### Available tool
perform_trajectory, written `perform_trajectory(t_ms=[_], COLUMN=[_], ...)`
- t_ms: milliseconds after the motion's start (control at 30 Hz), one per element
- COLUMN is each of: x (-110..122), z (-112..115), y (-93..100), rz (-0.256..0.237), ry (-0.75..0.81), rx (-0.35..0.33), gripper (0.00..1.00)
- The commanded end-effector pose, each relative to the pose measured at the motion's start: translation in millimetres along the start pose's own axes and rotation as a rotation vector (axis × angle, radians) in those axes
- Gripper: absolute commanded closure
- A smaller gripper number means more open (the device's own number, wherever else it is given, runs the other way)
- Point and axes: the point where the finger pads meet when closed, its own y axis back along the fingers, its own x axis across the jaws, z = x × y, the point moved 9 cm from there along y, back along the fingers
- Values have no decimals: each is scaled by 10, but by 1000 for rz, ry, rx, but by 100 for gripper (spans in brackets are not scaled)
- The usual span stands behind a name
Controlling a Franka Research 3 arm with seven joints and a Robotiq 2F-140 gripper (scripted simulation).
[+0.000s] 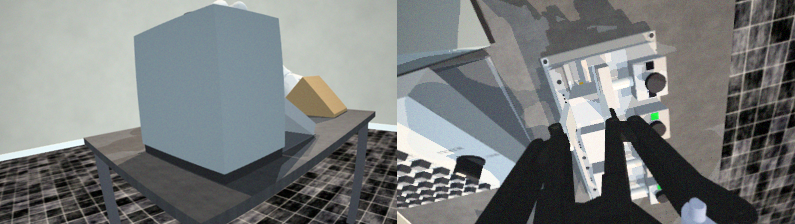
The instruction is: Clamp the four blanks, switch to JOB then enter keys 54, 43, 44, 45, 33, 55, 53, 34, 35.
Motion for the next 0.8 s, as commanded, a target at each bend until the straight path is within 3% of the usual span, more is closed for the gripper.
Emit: perform_trajectory(t_ms=[0,767], x=[-16,-19], z=[-22,-30], y=[20,-44], rz=[-4,-4], ry=[0,-5], rx=[8,8], gripper=[100,100])
